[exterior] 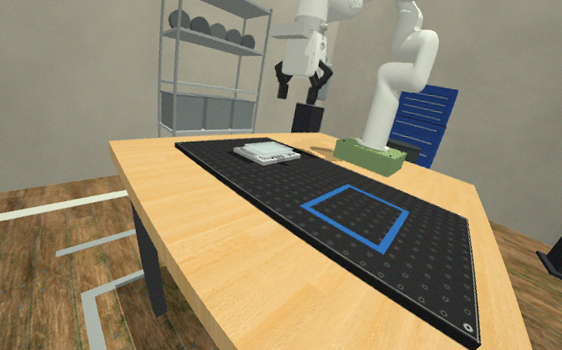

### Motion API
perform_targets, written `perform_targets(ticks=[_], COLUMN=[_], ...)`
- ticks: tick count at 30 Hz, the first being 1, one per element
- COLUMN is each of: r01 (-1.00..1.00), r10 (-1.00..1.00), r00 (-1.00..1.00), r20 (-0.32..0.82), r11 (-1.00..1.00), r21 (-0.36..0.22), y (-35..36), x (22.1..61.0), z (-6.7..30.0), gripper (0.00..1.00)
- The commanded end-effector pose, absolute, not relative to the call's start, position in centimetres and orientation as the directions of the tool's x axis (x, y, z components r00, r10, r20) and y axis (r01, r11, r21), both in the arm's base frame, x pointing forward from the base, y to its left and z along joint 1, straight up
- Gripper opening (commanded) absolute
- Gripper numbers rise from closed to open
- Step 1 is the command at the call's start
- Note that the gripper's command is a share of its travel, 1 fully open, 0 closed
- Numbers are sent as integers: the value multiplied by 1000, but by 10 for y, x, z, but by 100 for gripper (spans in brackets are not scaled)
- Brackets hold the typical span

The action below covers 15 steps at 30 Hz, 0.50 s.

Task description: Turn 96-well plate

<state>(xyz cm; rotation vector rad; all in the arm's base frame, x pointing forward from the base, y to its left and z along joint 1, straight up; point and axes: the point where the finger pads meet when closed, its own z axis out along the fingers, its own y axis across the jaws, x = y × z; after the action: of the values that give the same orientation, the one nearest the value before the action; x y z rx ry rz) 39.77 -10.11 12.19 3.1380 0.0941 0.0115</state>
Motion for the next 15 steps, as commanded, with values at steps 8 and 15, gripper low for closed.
perform_targets(ticks=[8, 15], r01=[60, 60], r10=[60, 60], r00=[998, 998], r20=[11, 11], r11=[-998, -998], r21=[2, 2], y=[-140, -157], x=[404, 405], z=[81, 63], gripper=[100, 100])
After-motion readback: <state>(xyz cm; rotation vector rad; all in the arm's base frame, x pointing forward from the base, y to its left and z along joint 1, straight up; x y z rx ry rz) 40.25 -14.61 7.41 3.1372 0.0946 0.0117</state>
